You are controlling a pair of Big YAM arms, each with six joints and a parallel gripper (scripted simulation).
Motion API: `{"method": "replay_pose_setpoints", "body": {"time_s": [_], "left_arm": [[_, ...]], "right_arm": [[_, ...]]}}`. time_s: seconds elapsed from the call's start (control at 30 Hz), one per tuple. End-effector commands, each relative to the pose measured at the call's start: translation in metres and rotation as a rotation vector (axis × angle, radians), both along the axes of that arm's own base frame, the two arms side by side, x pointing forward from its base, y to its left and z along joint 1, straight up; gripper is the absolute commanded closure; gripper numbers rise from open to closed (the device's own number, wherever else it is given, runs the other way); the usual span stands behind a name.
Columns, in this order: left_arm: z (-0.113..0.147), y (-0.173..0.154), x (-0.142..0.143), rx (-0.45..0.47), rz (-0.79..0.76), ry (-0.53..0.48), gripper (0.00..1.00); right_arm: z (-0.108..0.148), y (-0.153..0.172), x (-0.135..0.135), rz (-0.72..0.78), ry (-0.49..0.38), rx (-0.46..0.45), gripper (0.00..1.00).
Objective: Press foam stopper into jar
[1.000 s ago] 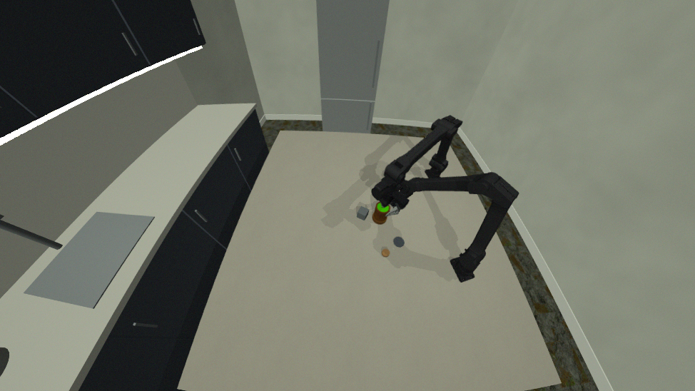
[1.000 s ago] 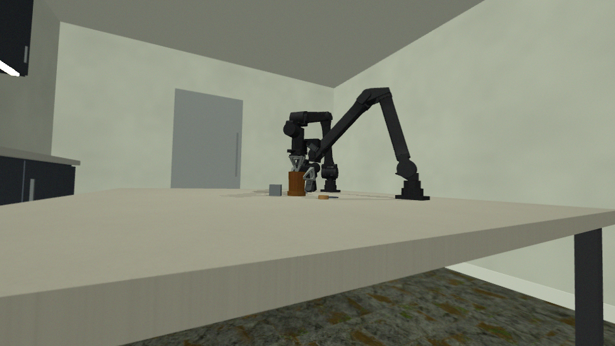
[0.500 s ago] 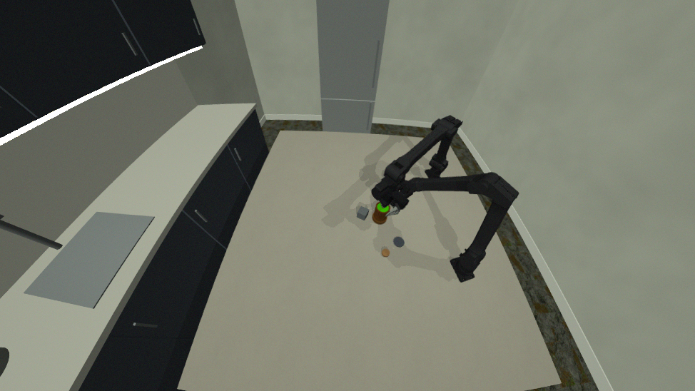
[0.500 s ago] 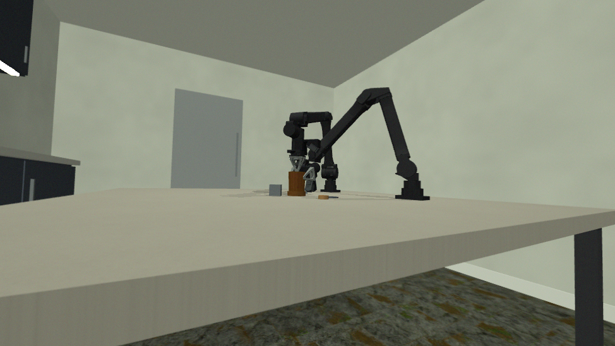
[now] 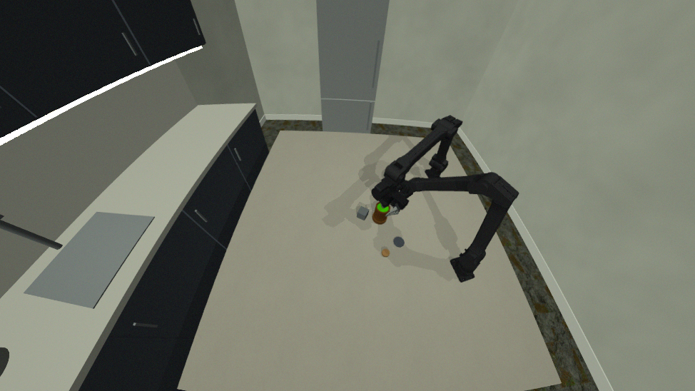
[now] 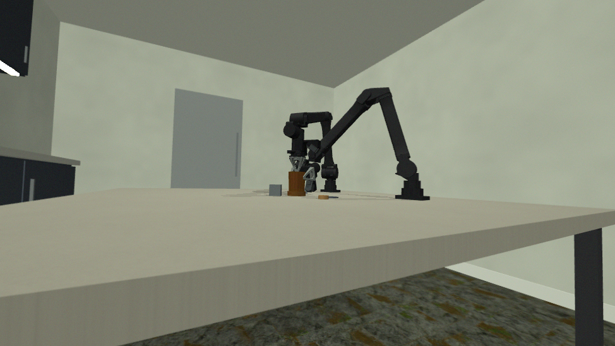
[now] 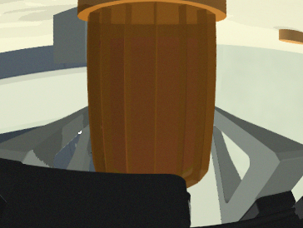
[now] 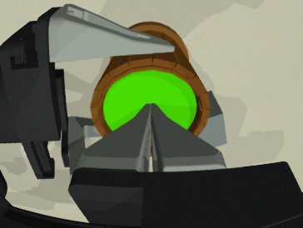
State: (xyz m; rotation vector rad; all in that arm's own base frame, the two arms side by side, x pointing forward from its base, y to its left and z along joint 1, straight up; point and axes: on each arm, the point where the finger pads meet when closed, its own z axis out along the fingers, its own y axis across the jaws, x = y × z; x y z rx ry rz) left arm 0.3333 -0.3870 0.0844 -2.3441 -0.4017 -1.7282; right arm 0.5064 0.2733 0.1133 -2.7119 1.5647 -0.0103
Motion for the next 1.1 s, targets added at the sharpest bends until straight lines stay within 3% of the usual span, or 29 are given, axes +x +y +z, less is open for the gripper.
{"method": "replay_pose_setpoints", "body": {"time_s": [0.0,0.13,0.4,0.5,0.67,0.7,0.8,0.93,1.07], "left_arm": [[0.013,-0.002,-0.002,-0.045,-0.002,-0.024,0.36],[0.013,-0.002,-0.002,-0.045,-0.002,-0.024,0.36],[0.013,-0.002,-0.002,-0.045,-0.002,-0.024,0.36],[0.013,-0.002,-0.002,-0.045,-0.002,-0.024,0.36],[0.013,-0.002,-0.002,-0.045,-0.002,-0.024,0.36],[0.013,-0.002,-0.002,-0.045,-0.002,-0.024,0.36],[0.013,-0.002,-0.002,-0.045,-0.002,-0.024,0.36],[0.013,-0.002,-0.002,-0.045,-0.002,-0.024,0.36],[0.013,-0.002,-0.002,-0.045,-0.002,-0.024,0.36]], "right_arm": [[-0.033,-0.008,0.001,-0.011,0.039,-0.023,1.0],[-0.028,-0.001,0.005,-0.005,0.024,-0.015,1.0],[-0.04,-0.008,0.0,-0.011,0.044,-0.026,1.0],[-0.008,0.002,0.019,-0.011,0.004,-0.004,1.0],[-0.002,0.002,0.019,-0.011,0.004,-0.004,1.0],[-0.017,-0.002,0.004,-0.005,0.039,-0.023,1.0],[0.007,0.002,0.019,-0.012,0.001,-0.002,1.0],[0.012,0.001,0.017,-0.012,0.006,-0.005,1.0],[0.038,0.002,0.019,-0.013,-0.023,0.011,1.0]]}}
